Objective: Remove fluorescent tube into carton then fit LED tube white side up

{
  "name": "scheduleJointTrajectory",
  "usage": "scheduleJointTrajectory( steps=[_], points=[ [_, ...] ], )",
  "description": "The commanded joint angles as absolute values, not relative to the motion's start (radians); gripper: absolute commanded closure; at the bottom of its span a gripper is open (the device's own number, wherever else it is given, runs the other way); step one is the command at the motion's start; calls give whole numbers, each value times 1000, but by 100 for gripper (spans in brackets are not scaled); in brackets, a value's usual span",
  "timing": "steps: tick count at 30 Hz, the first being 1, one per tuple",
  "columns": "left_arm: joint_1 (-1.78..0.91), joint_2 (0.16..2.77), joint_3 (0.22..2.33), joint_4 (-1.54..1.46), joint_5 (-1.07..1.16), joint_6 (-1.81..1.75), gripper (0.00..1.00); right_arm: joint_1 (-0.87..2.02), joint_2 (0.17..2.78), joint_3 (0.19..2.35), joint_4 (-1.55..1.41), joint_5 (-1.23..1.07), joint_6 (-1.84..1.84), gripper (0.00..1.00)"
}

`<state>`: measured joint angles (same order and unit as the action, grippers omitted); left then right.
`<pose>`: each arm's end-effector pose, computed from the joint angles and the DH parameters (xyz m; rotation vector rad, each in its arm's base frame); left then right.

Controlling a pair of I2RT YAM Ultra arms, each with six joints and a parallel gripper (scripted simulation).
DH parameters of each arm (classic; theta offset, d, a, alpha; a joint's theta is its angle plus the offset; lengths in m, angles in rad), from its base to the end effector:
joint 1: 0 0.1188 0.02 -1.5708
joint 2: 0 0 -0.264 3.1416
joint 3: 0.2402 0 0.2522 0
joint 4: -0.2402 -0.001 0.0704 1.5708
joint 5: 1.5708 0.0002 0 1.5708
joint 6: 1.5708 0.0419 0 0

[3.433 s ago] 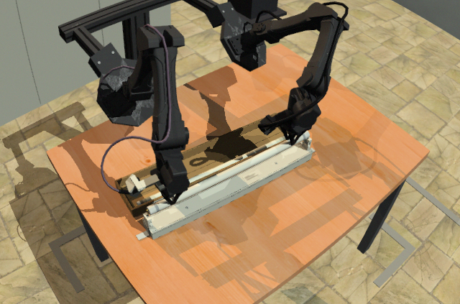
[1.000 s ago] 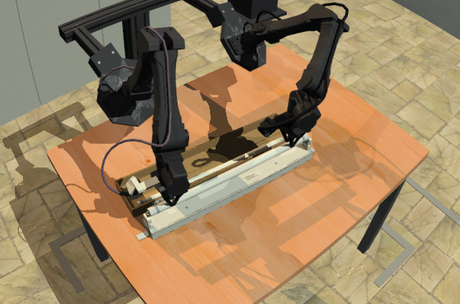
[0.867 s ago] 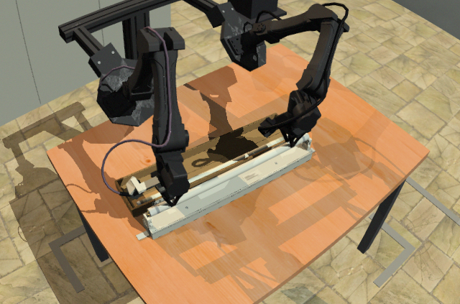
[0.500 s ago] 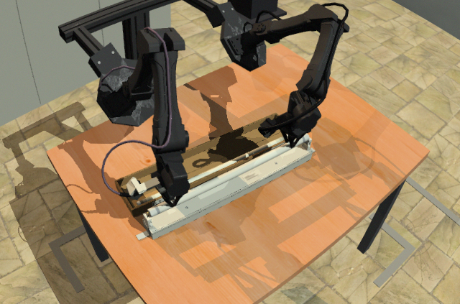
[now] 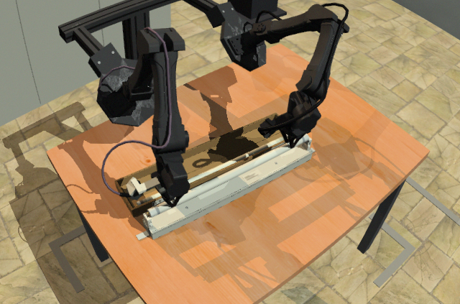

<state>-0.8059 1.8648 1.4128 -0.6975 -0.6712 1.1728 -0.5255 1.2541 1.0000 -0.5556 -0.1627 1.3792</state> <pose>0.2862 -0.2591 0.2242 2.1256 1.6357 1.0216 0.2348 -0.1271 0.2851 1.9494 1.4852 0.5875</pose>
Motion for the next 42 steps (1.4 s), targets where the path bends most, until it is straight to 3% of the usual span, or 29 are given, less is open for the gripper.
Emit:
scheduleJointTrajectory(
  steps=[1, 42],
  points=[
    [-831, 1859, 1426, -706, -662, 1185, 89, -520, 1255, 985, -556, -148, 1388, 89],
    [-808, 1866, 1419, -676, -655, 1203, 89, -536, 1276, 1000, -524, -146, 1392, 89]
  ],
)
